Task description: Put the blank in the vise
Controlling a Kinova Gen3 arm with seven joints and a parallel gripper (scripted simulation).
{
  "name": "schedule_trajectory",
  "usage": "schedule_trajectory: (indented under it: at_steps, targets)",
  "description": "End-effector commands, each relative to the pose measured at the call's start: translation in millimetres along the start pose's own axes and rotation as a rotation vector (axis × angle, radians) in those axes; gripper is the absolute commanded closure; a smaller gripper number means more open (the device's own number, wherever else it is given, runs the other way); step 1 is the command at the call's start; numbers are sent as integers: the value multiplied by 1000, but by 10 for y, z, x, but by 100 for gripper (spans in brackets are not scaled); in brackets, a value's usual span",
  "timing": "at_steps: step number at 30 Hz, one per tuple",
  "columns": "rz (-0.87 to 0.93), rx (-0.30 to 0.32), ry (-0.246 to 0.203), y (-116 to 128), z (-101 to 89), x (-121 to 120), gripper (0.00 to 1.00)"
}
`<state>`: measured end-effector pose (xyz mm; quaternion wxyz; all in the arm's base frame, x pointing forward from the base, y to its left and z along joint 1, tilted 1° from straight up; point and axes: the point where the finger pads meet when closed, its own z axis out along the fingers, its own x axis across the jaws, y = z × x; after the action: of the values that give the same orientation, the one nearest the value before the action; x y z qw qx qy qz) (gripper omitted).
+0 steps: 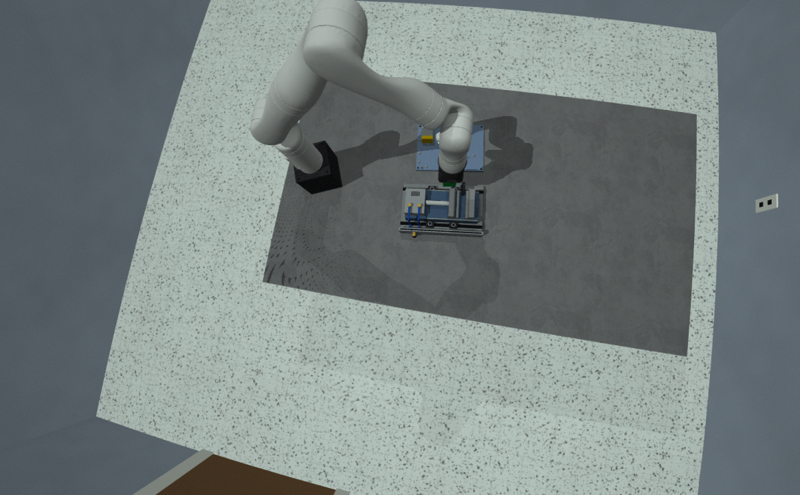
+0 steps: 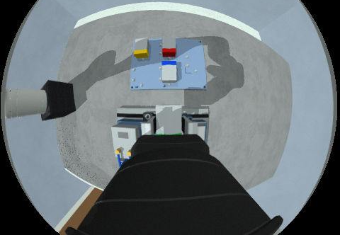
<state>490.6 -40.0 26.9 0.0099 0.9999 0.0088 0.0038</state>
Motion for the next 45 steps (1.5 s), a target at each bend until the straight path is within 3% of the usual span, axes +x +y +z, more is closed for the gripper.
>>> schedule_trajectory:
  at_steps: [1, 10, 24, 45]
  targets:
    - [13, -1, 1, 118, 17, 61, 100]
    - [9, -1, 3, 282, 6, 177, 100]
    - [16, 0, 0, 762, 63, 443, 100]
    - [13, -1, 3, 945, 79, 549, 100]
